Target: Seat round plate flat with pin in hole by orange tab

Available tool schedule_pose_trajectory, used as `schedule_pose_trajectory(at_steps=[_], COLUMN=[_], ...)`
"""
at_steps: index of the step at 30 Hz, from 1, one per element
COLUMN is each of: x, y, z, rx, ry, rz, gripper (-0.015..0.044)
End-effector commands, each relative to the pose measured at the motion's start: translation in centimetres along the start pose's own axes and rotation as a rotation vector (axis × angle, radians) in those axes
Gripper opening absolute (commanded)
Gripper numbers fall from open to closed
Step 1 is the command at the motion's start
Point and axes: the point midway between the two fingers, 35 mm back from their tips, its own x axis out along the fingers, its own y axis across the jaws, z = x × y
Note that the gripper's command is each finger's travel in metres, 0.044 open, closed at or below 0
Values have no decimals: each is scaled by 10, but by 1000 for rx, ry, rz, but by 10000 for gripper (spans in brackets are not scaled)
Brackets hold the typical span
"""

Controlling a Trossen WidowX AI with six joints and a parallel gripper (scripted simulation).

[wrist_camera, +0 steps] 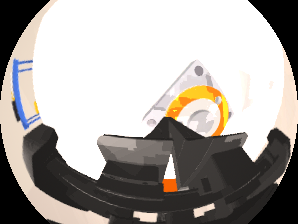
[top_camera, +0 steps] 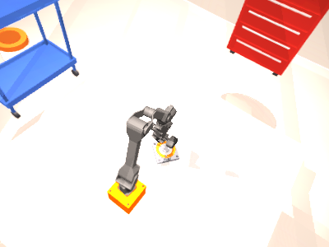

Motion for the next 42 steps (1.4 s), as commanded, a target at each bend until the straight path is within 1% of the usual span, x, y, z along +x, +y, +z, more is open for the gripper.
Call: schedule_pose_trajectory(at_steps=[1, 42], x=[3, 3], y=[1, 1], z=[-7, -11], rx=[4, 4], ry=[21, 21], rz=[2, 2], gripper=[0, 0])
